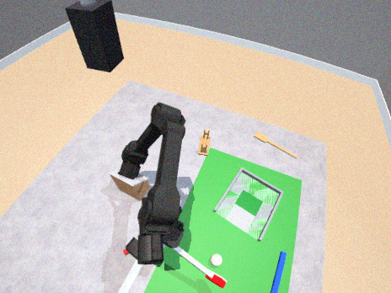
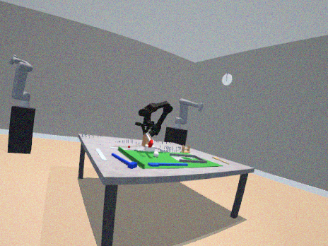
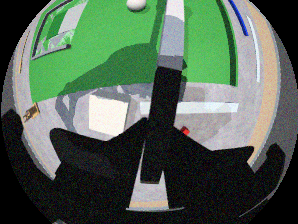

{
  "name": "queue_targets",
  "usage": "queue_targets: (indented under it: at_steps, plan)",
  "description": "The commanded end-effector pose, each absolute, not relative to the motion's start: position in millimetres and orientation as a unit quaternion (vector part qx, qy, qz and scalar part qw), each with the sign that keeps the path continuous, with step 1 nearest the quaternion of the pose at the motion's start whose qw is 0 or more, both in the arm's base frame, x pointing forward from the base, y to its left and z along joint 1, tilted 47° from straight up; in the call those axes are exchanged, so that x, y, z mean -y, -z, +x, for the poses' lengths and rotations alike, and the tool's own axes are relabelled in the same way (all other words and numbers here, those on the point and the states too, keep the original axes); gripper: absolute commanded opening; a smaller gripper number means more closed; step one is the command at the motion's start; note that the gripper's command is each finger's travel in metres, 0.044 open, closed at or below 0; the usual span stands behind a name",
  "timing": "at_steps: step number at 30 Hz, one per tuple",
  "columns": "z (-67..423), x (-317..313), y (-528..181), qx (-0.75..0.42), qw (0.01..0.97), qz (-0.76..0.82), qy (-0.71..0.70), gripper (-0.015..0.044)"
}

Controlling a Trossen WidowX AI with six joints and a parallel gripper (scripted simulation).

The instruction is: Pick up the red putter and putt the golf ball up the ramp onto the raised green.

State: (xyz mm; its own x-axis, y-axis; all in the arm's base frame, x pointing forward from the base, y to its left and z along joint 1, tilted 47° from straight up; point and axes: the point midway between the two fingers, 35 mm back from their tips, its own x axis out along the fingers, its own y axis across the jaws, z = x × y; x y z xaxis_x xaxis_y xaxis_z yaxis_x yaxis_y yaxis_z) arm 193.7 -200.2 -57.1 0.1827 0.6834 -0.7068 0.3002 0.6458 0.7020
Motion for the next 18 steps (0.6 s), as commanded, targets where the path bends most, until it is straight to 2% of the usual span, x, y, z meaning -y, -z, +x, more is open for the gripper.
queue_targets:
  at_steps: [1, 18]
  plan:
    - [195.2, 194.1, 65.1, -0.623, 0.657, 0.399, -0.144, 0.0000]
    - [202.2, 167.0, 91.8, -0.623, 0.657, 0.399, -0.144, 0.0000]
